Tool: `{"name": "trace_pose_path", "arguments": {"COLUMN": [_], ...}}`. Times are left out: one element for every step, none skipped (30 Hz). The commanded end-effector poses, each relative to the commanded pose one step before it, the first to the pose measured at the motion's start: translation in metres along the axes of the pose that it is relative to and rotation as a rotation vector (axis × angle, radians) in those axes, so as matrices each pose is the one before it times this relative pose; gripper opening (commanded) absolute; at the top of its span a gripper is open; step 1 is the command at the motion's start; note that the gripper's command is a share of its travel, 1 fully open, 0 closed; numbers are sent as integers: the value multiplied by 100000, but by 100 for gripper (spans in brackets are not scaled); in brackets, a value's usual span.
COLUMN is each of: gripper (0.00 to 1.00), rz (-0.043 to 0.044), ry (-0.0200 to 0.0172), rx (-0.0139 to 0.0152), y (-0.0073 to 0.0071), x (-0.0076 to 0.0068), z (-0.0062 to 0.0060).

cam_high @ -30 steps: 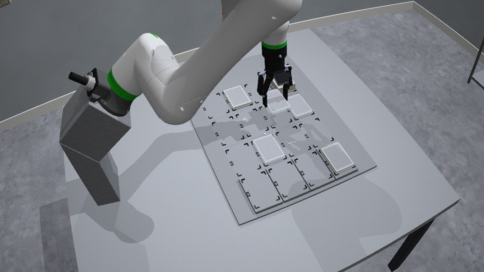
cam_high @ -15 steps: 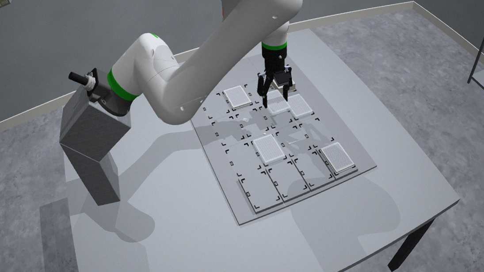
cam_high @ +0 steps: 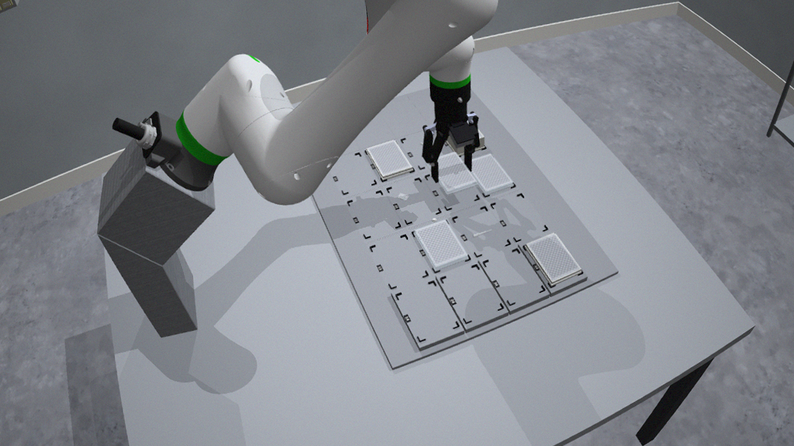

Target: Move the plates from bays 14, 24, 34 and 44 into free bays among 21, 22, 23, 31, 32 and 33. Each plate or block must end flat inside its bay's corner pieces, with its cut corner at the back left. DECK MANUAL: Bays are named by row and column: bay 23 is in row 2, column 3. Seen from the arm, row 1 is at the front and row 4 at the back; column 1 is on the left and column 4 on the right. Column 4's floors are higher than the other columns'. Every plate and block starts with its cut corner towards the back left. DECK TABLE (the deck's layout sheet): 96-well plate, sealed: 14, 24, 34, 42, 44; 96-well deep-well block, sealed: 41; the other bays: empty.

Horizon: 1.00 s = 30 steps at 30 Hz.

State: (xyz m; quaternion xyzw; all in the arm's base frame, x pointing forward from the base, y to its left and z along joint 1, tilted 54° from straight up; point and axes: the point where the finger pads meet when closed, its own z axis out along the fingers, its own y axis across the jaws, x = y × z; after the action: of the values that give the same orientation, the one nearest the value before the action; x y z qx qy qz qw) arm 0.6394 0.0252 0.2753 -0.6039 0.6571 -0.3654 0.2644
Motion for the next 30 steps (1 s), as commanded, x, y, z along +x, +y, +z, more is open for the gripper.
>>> {"name": "trace_pose_path", "arguments": {"gripper": [10,10,10,10,10,10,10,10,10,10,10,10,10,10,10,10,10,10,10,10,10,10,10,10,10,10,10,10,10,10], "rz": [20,0,0,0,0,0,0,0,0,0,0,0,0,0,0,0,0,0,0,0,0,0,0,0,0,0,0,0,0,0], "ry": [-27,0,0,0,0,0,0,0,0,0,0,0,0,0,0,0,0,0,0,0,0,0,0,1,0,0,0,0,0,0], "rx": [170,0,0,0,0,0,2,-1,-1,0,0,0,0,0,0,0,0,0,0,0,0,0,0,3,-2,0,2,2,-3,2], "y": [-75,1,0,0,0,0,2,0,1,0,0,0,0,0,0,0,0,0,0,0,0,0,0,2,-1,1,2,2,-2,2], "x": [-4,2,2,2,0,0,1,2,2,2,1,1,1,1,1,1,1,1,1,1,1,0,0,0,1,1,0,0,1,0], "z": [303,133,133,133,0,0,135,132,133,133,133,133,133,133,133,133,133,133,133,133,133,0,0,136,132,85,2,1,-3,2]}}
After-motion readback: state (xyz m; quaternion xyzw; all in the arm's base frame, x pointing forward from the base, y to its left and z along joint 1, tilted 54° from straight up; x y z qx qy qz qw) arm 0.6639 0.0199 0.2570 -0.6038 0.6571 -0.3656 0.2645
